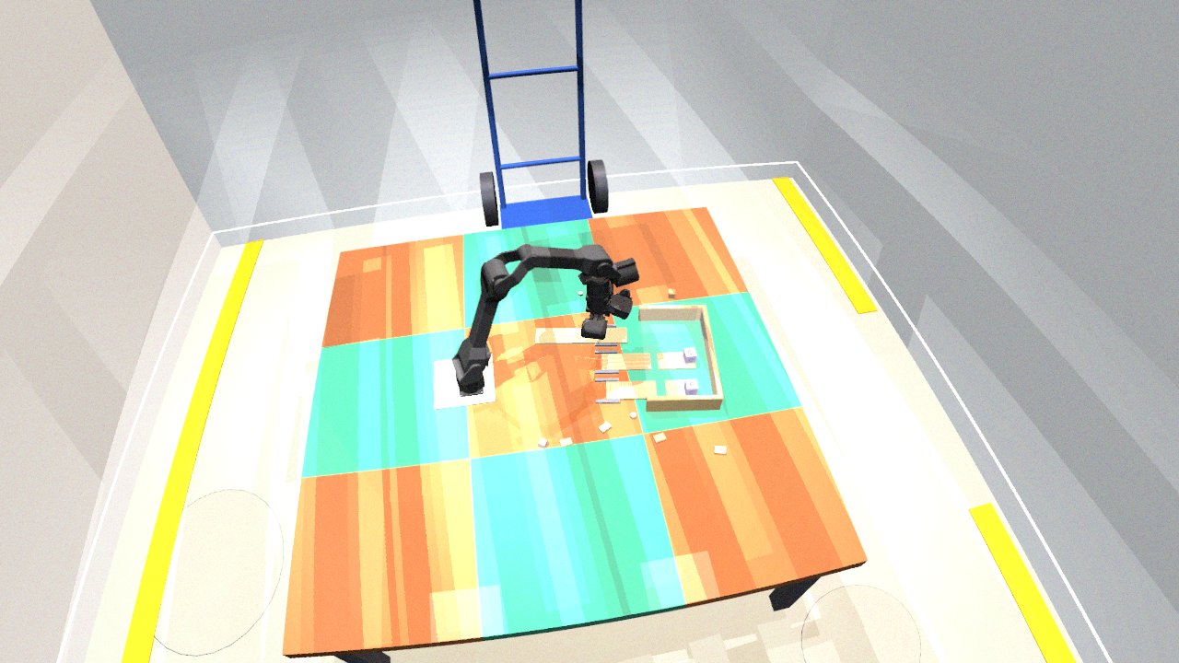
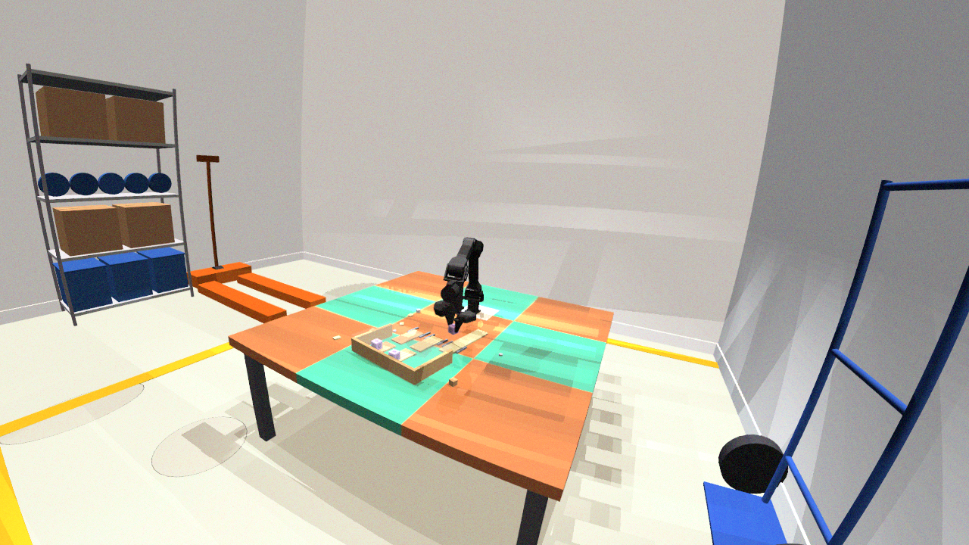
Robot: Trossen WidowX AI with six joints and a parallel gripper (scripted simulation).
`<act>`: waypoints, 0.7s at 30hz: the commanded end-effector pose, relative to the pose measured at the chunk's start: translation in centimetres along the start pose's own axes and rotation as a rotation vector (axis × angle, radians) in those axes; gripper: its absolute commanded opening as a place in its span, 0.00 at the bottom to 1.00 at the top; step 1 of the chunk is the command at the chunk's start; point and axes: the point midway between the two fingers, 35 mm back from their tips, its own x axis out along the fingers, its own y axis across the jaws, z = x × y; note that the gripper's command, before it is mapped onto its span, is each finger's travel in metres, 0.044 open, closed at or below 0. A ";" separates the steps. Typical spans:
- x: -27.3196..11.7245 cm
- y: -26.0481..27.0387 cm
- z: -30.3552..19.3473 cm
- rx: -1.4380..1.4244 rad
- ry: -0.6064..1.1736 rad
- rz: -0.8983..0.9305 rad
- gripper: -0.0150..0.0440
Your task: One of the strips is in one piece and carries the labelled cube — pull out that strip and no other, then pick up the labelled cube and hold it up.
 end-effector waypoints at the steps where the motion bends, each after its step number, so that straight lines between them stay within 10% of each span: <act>1: -0.3 -0.7 -1.1 -0.006 -0.004 0.006 0.25; 21: -0.7 -3.6 -5.8 -0.005 0.000 0.004 0.25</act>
